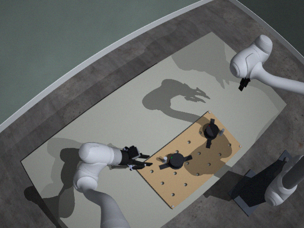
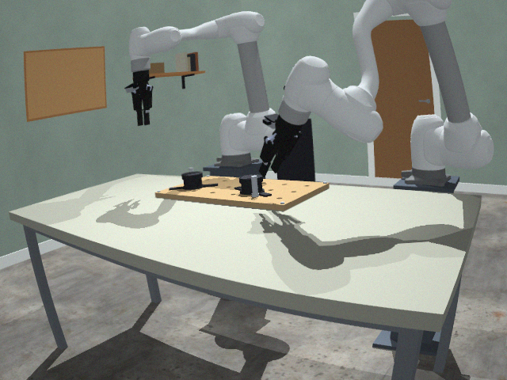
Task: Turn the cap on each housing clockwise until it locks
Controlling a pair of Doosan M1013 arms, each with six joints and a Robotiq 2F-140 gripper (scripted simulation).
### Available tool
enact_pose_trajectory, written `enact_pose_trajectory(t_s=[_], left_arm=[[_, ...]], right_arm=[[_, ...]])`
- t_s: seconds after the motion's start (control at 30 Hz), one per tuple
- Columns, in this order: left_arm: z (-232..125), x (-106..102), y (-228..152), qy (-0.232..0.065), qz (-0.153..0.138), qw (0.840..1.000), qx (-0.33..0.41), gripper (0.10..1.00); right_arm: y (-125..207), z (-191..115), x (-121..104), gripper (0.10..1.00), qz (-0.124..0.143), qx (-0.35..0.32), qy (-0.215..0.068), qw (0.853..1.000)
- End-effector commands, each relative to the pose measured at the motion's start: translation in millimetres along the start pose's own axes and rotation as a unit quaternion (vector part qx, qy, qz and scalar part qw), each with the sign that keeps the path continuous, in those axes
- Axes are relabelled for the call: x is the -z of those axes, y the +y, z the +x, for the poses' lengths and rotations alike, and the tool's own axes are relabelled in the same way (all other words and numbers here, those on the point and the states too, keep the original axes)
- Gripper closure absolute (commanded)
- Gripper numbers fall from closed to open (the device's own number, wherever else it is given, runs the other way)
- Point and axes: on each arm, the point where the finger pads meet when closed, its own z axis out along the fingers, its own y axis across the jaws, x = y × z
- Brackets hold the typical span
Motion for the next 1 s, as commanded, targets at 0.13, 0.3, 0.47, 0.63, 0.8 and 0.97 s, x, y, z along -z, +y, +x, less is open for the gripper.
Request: enact_pose_trajectory(t_s=[0.13, 0.3, 0.47, 0.63, 0.8, 0.97], left_arm=[[16, -35, -6, 0.02, -0.033, 0.996, -0.081, 0.759], [24, -53, -9, 0.029, -0.05, 0.991, -0.122, 0.759], [23, -51, -9, 0.027, -0.048, 0.991, -0.119, 0.759], [22, -49, -9, 0.025, -0.047, 0.992, -0.117, 0.759], [22, -54, -8, 0.025, -0.047, 0.992, -0.117, 0.759], [23, -63, -7, 0.025, -0.047, 0.992, -0.116, 0.759]], right_arm=[[0, 0, 1, 0.77, 0.0, 0.0, 0.001, 1.0], [0, 0, 1, 0.77, 0.0, 0.0, 0.001, 1.0], [0, 0, 1, 0.77, 0.0, 0.0, 0.001, 1.0], [0, 0, 1, 0.77, 0.0, 0.0, 0.001, 1.0], [0, 0, 1, 0.77, 0.0, 0.0, 0.001, 1.0], [0, 0, 1, 0.77, 0.0, 0.0, 0.001, 1.0]])
